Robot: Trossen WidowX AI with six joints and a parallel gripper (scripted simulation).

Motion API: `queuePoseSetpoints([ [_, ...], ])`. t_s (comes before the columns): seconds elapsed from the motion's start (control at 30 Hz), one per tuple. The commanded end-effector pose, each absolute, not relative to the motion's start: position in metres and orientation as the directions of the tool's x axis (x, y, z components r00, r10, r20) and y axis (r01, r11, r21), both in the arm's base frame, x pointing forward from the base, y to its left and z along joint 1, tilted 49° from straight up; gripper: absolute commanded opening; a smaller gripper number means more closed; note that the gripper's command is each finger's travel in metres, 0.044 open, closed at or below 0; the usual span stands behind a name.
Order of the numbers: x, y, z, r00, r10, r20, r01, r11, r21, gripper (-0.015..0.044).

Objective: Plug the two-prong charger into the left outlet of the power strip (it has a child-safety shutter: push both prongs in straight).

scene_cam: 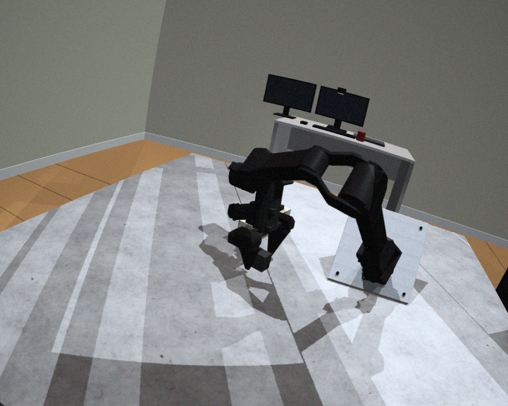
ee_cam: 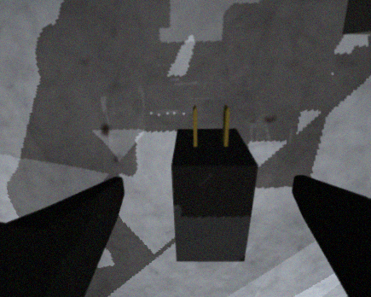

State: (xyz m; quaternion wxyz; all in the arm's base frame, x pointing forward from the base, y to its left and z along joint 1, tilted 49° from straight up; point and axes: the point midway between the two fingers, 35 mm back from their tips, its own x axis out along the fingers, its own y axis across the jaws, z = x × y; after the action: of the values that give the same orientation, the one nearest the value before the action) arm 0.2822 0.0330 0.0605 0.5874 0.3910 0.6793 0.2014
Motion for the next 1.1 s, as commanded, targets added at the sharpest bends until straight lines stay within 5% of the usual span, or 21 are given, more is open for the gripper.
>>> queuePoseSetpoints([
  [0.0, 0.282, 0.033, 0.061, -0.004, 0.768, -0.641, 0.295, 0.613, 0.733, 0.0414],
  [0.37, 0.282, 0.033, 0.061, -0.004, 0.768, -0.641, 0.295, 0.613, 0.733, 0.0125],
  [0.6, 0.282, 0.033, 0.061, -0.004, 0.768, -0.641, 0.295, 0.613, 0.733, 0.0078],
  [0.7, 0.282, 0.030, 0.063, -0.004, 0.767, -0.641, 0.295, 0.613, 0.733, 0.0000],
  [1.07, 0.279, -0.004, 0.092, -0.001, 0.768, -0.640, 0.300, 0.611, 0.733, 0.0000],
])
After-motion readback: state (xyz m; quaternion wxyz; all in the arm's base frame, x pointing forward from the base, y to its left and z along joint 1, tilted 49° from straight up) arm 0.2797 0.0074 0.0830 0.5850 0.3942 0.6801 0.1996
